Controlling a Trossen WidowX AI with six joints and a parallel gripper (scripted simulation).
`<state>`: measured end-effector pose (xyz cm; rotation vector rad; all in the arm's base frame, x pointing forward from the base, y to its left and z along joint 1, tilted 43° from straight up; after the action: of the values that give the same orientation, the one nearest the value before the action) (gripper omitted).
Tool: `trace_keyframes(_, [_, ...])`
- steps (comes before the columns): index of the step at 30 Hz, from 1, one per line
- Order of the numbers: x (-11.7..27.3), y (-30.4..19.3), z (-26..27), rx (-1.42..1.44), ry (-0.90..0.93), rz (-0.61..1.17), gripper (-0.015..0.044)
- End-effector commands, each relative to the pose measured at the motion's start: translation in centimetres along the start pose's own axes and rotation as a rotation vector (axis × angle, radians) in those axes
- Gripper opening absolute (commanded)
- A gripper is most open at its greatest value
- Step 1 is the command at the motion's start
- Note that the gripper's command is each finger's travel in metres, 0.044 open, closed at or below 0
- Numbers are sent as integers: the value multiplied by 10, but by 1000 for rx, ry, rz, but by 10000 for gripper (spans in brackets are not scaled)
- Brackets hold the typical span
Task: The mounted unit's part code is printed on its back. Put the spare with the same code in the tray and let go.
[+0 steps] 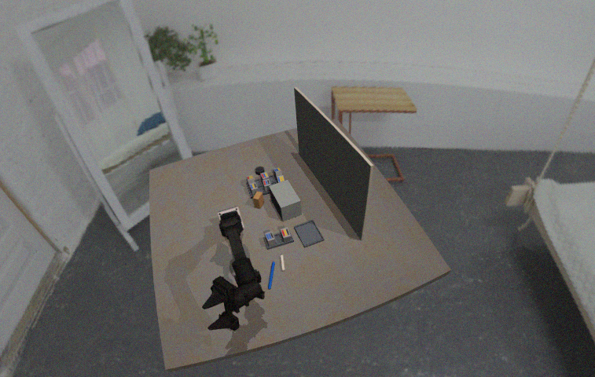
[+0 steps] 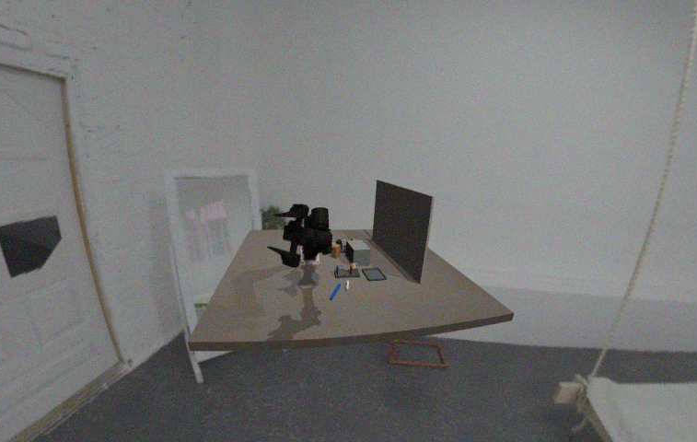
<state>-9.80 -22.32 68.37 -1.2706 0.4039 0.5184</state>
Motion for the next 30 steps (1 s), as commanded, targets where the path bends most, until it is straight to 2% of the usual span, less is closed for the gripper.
trace_keyframes(1, [22, -16, -45, 121, -152, 74, 440])
trace_keyframes(8, [71, -40, -107, 293, -379, 217, 440])
trace_keyframes(15, [137, -59, -157, 453, -585, 396, 440])
trace_keyframes(30, [311, -79, -211, 754, -939, 880, 440])
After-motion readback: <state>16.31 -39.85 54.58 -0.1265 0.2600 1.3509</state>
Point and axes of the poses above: the point midway between the two fingers, 35 mm back from their tips, its own x axis back along the fingers, its own z axis across the jaws, y = z × x, the point moved 2 cm from there along x, back along the fingers, and after that the axes turned 15 degrees about -x, right-handed, at the moved point
